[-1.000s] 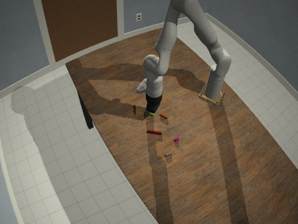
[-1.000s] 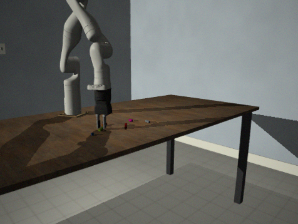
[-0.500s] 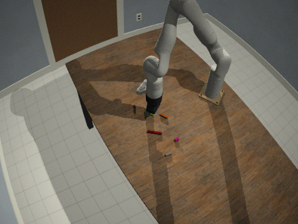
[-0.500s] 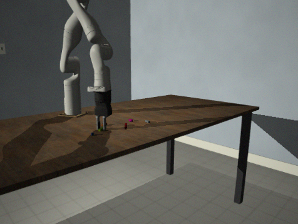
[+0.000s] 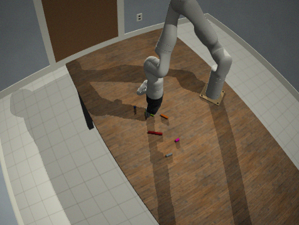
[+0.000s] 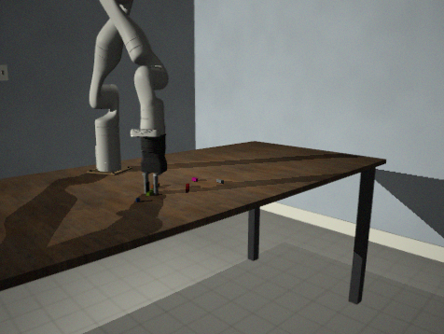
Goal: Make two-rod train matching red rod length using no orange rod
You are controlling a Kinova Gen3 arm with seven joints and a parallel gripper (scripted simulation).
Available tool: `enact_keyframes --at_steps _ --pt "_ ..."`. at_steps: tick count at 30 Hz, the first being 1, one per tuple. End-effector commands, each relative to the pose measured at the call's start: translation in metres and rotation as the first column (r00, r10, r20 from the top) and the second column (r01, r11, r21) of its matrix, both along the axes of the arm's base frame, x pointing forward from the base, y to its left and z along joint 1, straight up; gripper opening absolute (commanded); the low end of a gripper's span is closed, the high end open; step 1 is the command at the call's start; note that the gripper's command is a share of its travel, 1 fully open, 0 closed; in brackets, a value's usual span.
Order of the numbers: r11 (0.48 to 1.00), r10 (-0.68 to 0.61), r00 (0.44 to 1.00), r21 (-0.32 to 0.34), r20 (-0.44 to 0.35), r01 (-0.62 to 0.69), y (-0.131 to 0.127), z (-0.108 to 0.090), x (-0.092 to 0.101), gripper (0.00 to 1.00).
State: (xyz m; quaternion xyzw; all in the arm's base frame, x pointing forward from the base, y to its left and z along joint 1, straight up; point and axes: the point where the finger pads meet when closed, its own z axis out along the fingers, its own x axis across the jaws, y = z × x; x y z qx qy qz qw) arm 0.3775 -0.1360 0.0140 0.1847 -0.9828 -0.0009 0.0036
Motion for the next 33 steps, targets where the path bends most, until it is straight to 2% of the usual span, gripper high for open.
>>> enact_keyframes --at_steps 1,17,18,33 --pt "1.0 -0.003 1.0 -0.002 0.002 0.003 -0.0006 -0.0013 -0.0002 0.54" --pt "1.0 -0.003 1.0 -0.002 0.002 0.003 -0.0006 -0.0013 -0.0002 0.54" --pt "1.0 -0.003 1.0 -0.002 0.002 0.003 -0.0006 -0.0013 -0.0002 0.24" --pt "1.0 -0.003 1.0 -0.002 0.002 0.003 -0.0006 -0.0013 -0.0002 0.24"
